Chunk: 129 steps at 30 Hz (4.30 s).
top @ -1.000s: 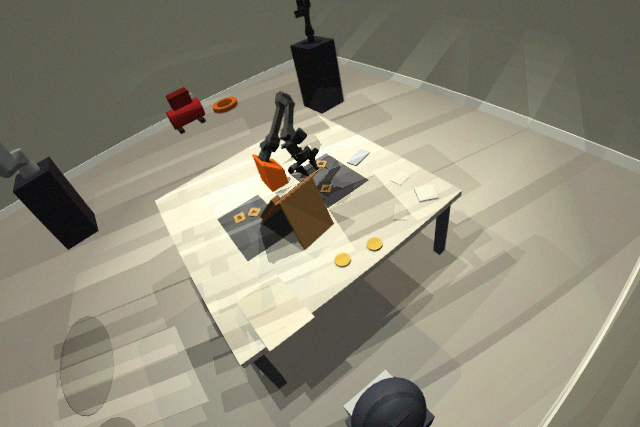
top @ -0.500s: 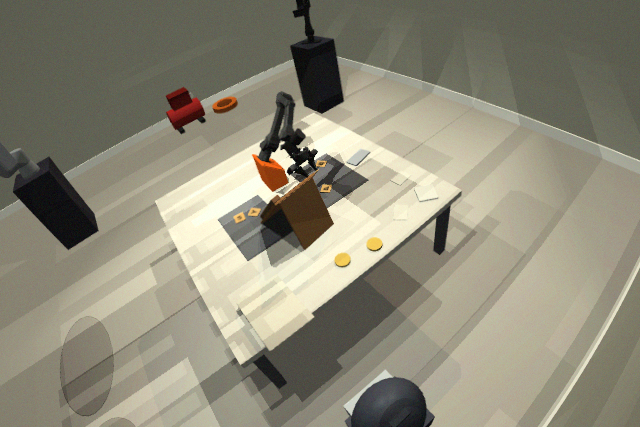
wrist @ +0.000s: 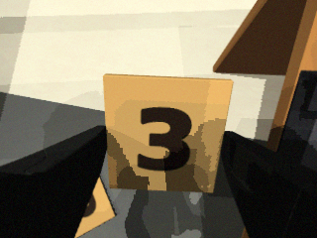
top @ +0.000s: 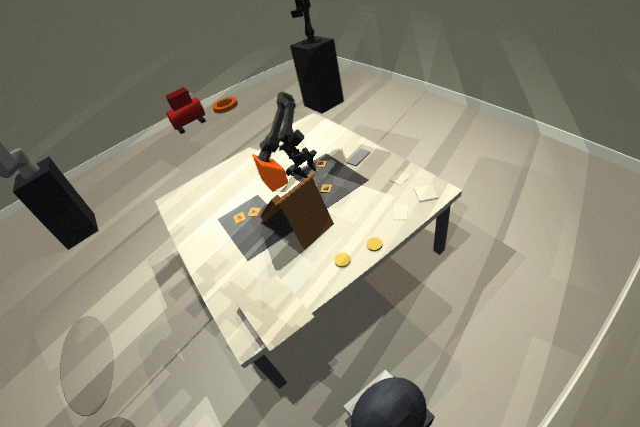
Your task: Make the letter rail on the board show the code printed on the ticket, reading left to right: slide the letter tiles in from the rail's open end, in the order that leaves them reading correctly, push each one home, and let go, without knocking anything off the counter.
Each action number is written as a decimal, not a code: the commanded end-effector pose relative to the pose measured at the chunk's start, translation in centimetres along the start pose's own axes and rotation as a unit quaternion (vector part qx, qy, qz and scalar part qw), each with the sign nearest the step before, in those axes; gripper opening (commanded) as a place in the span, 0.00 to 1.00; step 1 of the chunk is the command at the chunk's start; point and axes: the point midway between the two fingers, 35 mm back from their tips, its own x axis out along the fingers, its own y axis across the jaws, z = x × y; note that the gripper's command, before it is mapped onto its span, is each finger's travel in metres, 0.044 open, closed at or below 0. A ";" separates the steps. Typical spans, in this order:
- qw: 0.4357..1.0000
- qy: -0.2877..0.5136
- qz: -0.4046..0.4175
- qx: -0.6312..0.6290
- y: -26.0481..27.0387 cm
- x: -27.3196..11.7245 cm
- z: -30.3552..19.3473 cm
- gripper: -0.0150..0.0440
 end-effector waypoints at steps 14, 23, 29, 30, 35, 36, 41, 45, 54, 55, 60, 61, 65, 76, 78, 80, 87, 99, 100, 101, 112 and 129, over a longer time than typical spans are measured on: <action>1.000 0.003 0.001 0.000 -0.9 0.0 -0.2 0.25; 1.000 0.003 0.001 0.000 -1.4 0.0 -0.2 0.25; 1.000 0.003 0.001 0.000 -1.7 0.0 -0.2 0.25; 1.000 0.003 0.001 0.000 -1.7 0.0 -0.2 0.25; 1.000 0.003 0.000 0.000 -2.0 0.0 -0.2 0.25; 1.000 0.003 0.000 0.000 -2.0 0.0 -0.2 0.25; 1.000 0.003 0.000 0.000 -2.3 0.0 -0.2 0.25; 1.000 0.003 0.000 0.000 -2.5 0.0 -0.2 0.25; 1.000 0.003 0.000 -0.001 -2.9 0.0 -0.1 0.25; 1.000 0.003 0.000 -0.001 -3.0 0.0 -0.1 0.25; 1.000 0.003 0.000 -0.001 -3.2 0.0 -0.1 0.25; 1.000 0.003 0.000 -0.001 -3.3 0.0 -0.1 0.25; 1.000 0.003 0.000 -0.001 -3.5 0.0 -0.1 0.25; 1.000 0.003 0.000 -0.001 -4.0 0.0 -0.1 0.25; 1.000 0.003 0.000 -0.001 -4.1 0.0 -0.1 0.25; 1.000 0.003 0.000 -0.001 -4.3 0.0 -0.1 0.25; 1.000 0.003 0.000 -0.001 -4.6 0.0 -0.1 0.25; 1.000 0.003 0.000 -0.001 -5.2 0.0 -0.1 0.25; 1.000 0.003 0.000 -0.001 -5.3 0.0 -0.1 0.25; 1.000 0.003 0.000 -0.001 -5.3 0.0 -0.1 0.25; 1.000 0.003 0.000 -0.001 -5.9 0.0 -0.1 0.25; 1.000 0.003 0.000 -0.001 -6.7 0.0 -0.1 0.25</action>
